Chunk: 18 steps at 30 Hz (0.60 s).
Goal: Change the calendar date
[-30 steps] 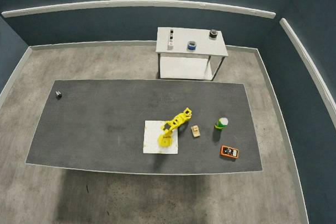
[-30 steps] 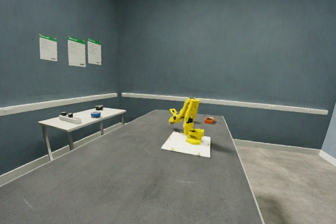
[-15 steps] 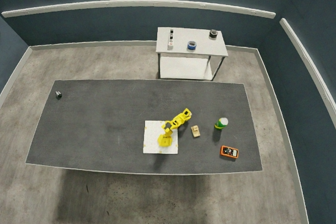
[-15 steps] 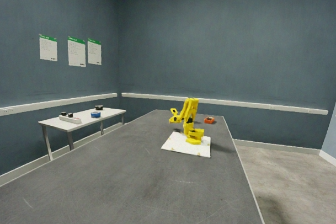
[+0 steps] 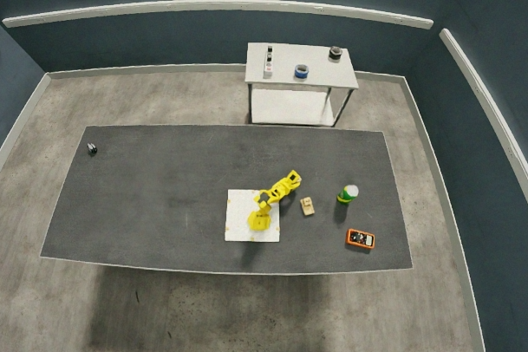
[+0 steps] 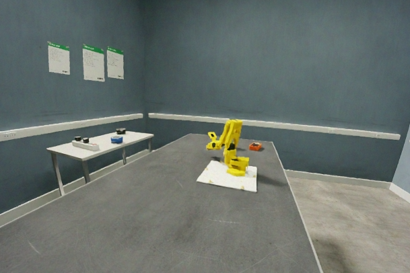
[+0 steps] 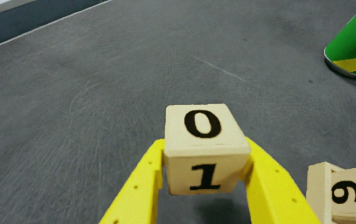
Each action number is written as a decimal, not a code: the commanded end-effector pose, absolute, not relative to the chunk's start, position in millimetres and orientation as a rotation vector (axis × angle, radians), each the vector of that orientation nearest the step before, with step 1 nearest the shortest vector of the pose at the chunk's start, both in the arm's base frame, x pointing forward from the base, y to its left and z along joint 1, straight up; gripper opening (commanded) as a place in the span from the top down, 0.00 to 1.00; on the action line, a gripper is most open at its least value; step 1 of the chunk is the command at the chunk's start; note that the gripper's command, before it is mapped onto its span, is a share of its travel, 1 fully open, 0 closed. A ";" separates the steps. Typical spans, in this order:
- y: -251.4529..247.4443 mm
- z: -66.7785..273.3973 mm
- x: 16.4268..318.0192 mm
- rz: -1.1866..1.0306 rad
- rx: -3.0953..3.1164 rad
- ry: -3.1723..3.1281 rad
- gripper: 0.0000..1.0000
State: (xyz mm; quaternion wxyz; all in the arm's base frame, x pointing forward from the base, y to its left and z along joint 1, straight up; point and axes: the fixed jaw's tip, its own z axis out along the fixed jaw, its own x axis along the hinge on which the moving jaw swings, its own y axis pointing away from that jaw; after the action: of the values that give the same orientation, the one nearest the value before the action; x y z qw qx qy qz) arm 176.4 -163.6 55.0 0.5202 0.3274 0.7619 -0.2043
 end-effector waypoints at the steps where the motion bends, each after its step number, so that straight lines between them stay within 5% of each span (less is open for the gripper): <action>1: -162.4 51.2 173.3 -0.495 0.788 1.843 1.00; 18: -163.2 50.1 169.9 -0.515 0.783 1.851 1.00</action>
State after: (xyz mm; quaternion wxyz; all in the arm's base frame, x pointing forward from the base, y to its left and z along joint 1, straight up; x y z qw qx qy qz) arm 172.7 -164.1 52.6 0.5135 0.3252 0.7654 -0.2114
